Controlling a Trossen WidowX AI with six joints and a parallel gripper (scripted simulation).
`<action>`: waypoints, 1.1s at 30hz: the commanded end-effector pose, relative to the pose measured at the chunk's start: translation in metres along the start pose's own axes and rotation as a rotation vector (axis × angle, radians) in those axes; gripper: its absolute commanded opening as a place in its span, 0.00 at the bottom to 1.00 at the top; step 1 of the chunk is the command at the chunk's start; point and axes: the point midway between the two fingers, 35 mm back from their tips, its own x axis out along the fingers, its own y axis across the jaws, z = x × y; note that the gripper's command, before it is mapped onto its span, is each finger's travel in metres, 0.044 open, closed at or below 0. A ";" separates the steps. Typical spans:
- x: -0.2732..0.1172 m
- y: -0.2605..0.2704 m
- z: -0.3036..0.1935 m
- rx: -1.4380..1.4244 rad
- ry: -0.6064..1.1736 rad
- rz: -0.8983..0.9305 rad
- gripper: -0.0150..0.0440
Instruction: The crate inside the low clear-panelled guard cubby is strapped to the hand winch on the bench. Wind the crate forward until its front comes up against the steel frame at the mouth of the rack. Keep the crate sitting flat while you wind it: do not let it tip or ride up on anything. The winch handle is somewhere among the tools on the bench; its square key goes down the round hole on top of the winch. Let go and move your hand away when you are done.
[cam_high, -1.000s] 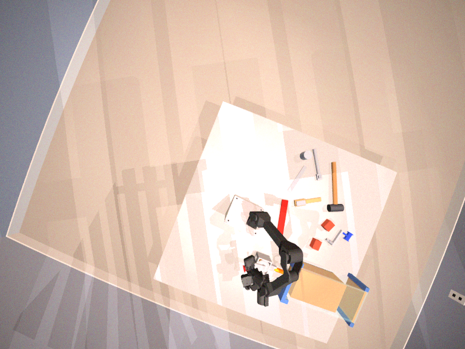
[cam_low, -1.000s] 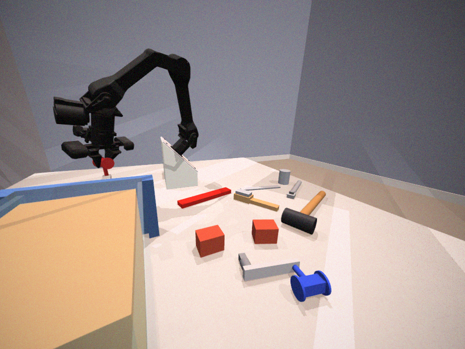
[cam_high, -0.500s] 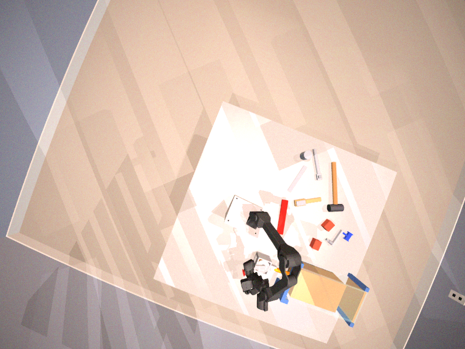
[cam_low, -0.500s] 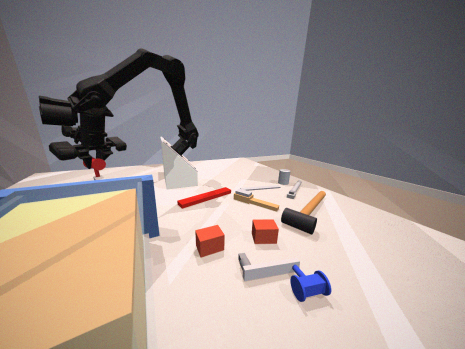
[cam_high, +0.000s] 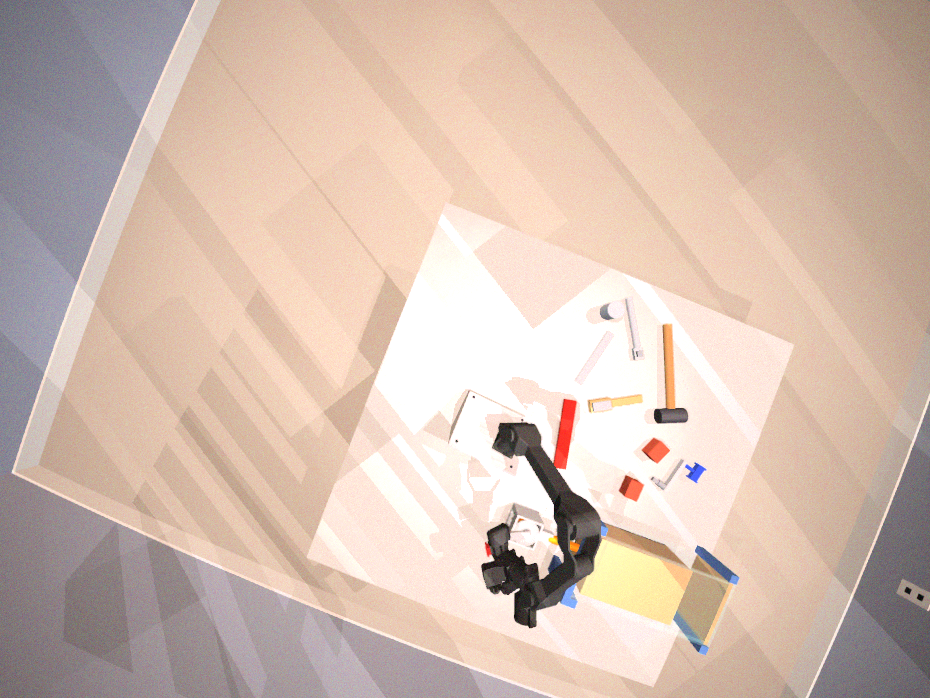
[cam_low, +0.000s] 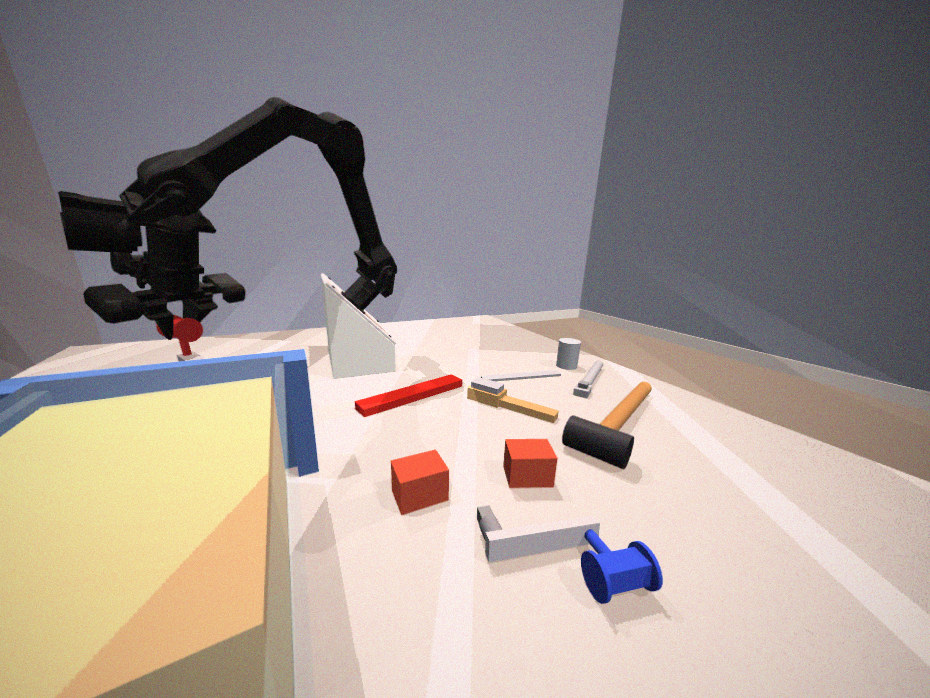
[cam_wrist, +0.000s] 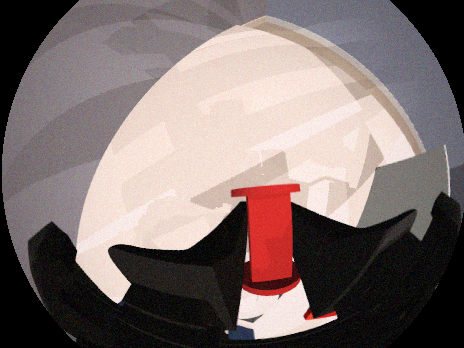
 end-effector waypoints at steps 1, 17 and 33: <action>-0.001 0.023 -0.002 0.003 0.007 0.056 0.25; -0.003 0.039 -0.005 0.003 0.008 0.057 0.25; -0.007 0.055 -0.011 0.002 0.008 0.058 0.25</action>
